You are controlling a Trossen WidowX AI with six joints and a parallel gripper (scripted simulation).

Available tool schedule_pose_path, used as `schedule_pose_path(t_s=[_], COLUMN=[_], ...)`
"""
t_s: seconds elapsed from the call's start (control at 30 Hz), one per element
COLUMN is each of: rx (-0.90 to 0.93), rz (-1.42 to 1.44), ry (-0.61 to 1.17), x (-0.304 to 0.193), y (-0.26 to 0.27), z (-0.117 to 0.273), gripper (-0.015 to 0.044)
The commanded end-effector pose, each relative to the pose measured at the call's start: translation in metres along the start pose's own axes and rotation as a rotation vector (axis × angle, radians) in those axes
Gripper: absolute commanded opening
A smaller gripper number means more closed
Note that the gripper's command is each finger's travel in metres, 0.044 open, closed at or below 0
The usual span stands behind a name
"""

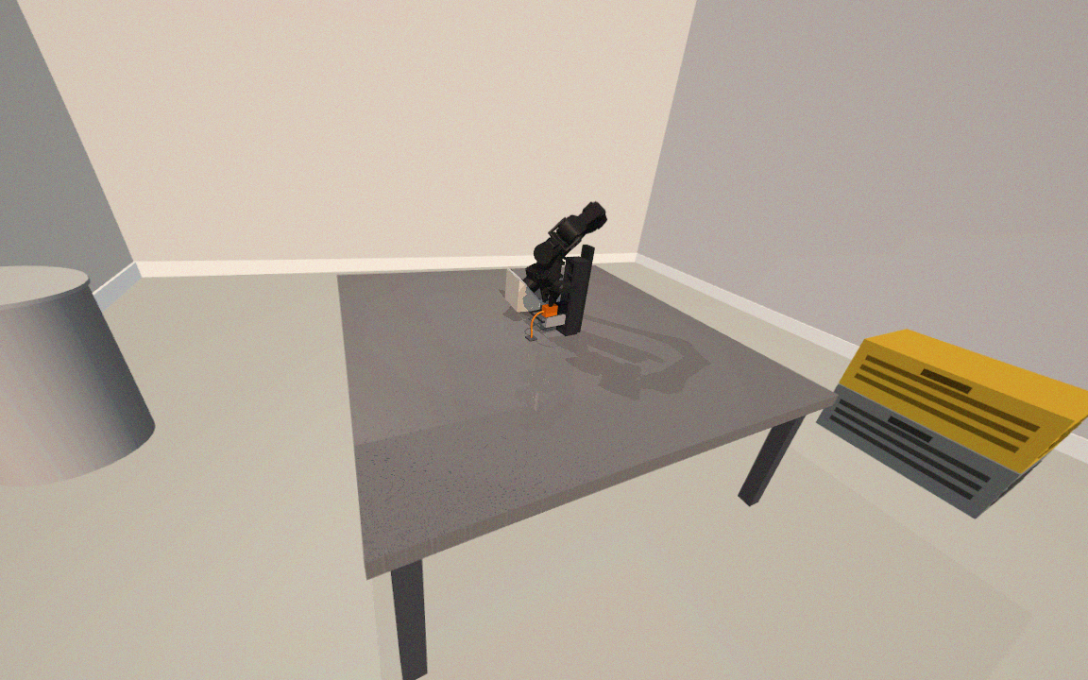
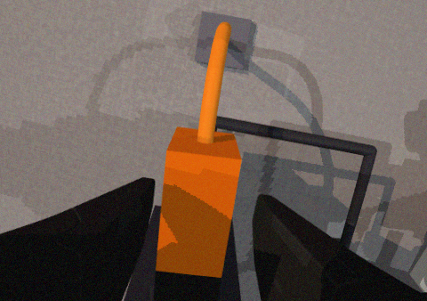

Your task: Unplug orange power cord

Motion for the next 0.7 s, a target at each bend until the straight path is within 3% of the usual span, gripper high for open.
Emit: schedule_pose_path(t_s=[0.0, 0.47, 0.53, 0.67], rx=[-0.002, -0.002, -0.002, -0.002], rz=[-0.006, -0.006, -0.002, -0.002], ry=[0.005, 0.006, 0.002, 0.002], x=[-0.003, -0.004, -0.003, -0.003], y=[-0.001, -0.001, -0.001, -0.001], z=[-0.001, -0.013, -0.011, -0.011], gripper=[0.016, 0.016, 0.0107, 0.0081])
Point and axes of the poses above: the point midway between the two fingers, 35 mm back from their tips, its own z axis back along the fingers, its own y axis across the jaws, x = y × z, the point moved 3 cm from there along z, back along the fingers, and after that the axes turned 10 degrees about -z, right-handed, at the moved point
